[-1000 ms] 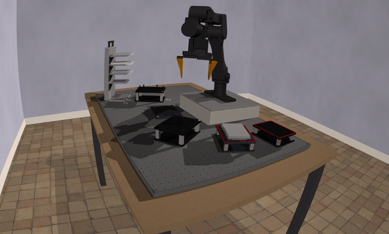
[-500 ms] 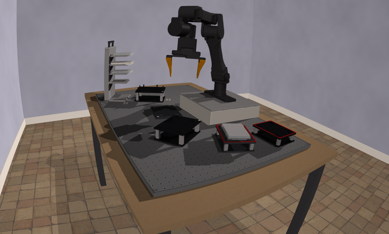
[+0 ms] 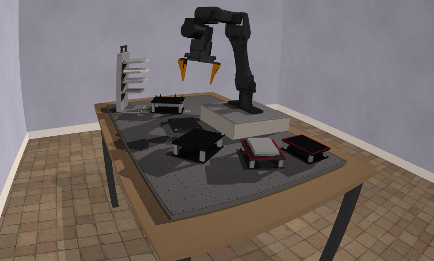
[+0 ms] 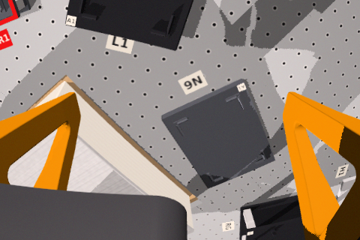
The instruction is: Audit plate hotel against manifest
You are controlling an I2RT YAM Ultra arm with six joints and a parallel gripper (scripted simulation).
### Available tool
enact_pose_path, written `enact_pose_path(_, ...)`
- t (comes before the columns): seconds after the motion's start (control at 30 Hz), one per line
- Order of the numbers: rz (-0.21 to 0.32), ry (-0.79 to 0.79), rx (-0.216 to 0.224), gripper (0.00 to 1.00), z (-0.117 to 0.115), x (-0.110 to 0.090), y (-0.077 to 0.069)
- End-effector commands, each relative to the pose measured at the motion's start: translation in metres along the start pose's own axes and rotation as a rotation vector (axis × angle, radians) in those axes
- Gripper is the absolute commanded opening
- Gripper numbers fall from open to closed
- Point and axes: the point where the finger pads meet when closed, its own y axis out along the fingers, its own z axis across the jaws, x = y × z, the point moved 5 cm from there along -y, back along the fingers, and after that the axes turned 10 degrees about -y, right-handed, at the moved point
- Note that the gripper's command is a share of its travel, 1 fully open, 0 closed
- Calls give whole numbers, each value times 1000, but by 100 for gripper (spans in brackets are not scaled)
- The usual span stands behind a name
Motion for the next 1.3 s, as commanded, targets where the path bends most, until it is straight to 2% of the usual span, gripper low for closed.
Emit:
enact_pose_path(0.0,-84,67,-83,100,-12,-4,-12)
enact_pose_path(0.07,-84,67,-83,100,-12,-4,-12)
enact_pose_path(0.57,-171,266,-209,100,-39,-43,-9)
enact_pose_path(0.63,-171,266,-209,100,-39,-43,-9)
enact_pose_path(1.13,-257,464,-335,100,-67,-81,-5)
enact_pose_path(1.27,-269,491,-351,100,-70,-86,-5)
